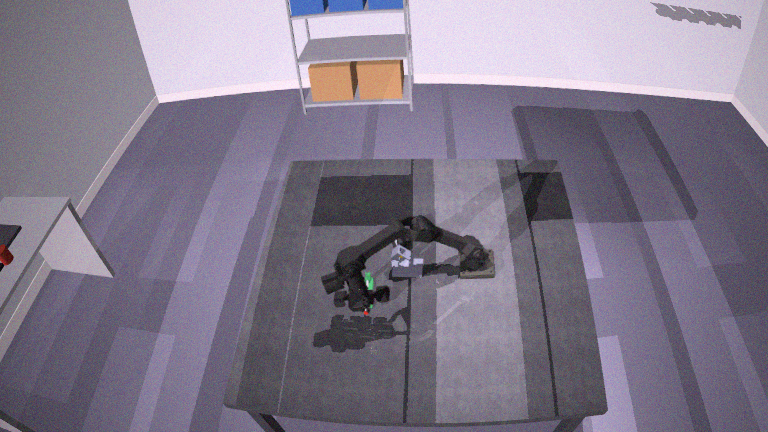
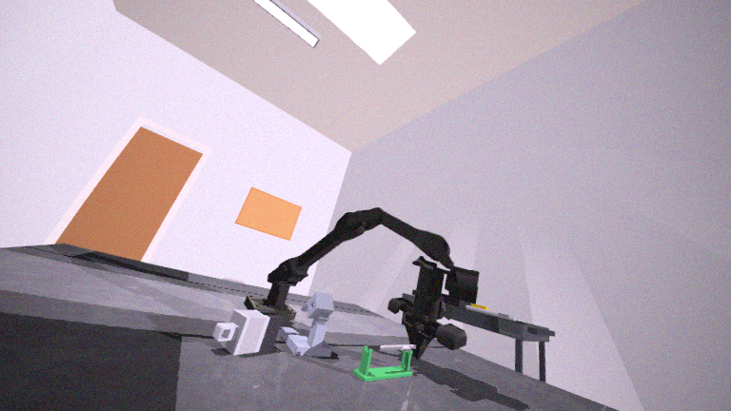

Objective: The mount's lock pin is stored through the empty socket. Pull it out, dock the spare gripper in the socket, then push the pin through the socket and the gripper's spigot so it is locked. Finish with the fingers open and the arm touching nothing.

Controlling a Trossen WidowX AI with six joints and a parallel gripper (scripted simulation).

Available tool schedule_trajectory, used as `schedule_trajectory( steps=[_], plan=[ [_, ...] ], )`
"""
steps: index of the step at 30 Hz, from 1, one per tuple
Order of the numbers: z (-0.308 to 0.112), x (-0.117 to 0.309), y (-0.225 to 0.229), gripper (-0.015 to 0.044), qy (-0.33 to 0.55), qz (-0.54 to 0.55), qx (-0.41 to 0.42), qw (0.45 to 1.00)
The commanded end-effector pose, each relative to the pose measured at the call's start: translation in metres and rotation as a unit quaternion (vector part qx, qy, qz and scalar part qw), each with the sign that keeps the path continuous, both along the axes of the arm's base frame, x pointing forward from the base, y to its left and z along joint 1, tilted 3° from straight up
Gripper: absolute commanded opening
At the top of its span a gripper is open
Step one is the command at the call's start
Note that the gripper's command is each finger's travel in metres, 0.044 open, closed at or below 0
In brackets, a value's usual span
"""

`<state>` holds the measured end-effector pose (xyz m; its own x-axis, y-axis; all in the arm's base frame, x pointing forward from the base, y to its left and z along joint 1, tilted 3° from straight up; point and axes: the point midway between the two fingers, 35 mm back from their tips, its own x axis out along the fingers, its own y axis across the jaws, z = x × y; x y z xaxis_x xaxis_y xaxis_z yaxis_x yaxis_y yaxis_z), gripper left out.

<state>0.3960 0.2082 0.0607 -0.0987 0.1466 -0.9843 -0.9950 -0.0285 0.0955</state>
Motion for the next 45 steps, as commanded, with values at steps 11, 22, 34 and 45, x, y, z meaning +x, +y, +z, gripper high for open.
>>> schedule_trajectory(
  steps=[11,22,34,45],
  plan=[
    [-0.001,0.000,0.000,0.0105,0.001,0.000,0.000,1.000],
    [0.009,-0.001,0.000,0.0200,0.001,0.000,-0.001,1.000],
    [0.027,-0.008,-0.002,0.0200,0.014,0.001,-0.006,1.000],
    [0.045,-0.013,-0.004,0.0200,0.023,0.001,-0.010,1.000]
  ],
)
